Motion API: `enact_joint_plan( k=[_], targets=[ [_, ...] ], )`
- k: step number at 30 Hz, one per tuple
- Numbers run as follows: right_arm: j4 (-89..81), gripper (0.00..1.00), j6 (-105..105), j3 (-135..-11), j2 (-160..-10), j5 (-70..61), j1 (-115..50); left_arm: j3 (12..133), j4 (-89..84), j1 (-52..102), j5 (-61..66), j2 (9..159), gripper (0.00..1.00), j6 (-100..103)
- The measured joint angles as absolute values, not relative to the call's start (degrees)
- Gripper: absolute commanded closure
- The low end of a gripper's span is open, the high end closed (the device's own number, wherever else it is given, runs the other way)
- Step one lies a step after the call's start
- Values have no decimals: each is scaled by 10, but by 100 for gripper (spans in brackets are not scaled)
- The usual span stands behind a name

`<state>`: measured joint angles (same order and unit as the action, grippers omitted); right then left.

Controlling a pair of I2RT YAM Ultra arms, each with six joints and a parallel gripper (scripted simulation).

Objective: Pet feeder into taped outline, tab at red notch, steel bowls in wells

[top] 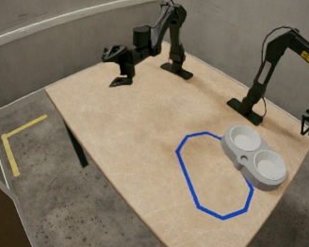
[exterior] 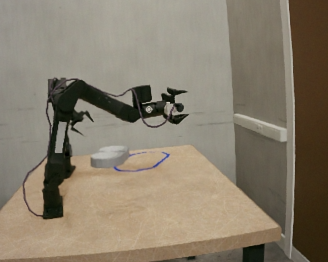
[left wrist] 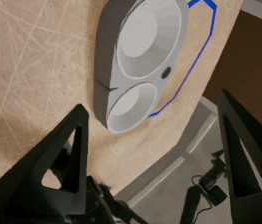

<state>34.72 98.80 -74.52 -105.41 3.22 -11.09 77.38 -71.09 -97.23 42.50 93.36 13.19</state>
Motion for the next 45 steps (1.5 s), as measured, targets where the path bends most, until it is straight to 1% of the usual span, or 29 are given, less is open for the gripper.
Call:
enact_joint_plan(
  k=[2, 3, 24, 28, 34, 40, 45],
  targets=[
    [347, 0, 988, -745, -1054, 32, -111, 774, -711, -972, 425, 934, 0, 132],
    [347, 0, 988, -745, -1054, 32, -111, 774, -711, -972, 425, 934, 70, 132],
    [342, 0, 964, -740, -1044, 32, -108, 775, -709, -955, 411, 940, 70, 142],
    [319, 0, 897, -728, -1016, 30, -100, 778, -705, -907, 381, 948, 70, 168],
    [273, 0, 748, -700, -940, 24, -81, 788, -700, -795, 315, 969, 70, 225],
    [239, 0, 634, -686, -893, 18, -72, 799, -697, -740, 268, 981, 70, 264],
    [188, 0, 506, -662, -825, 14, -52, 806, -688, -628, 205, 1001, 70, 317]
  ],
)
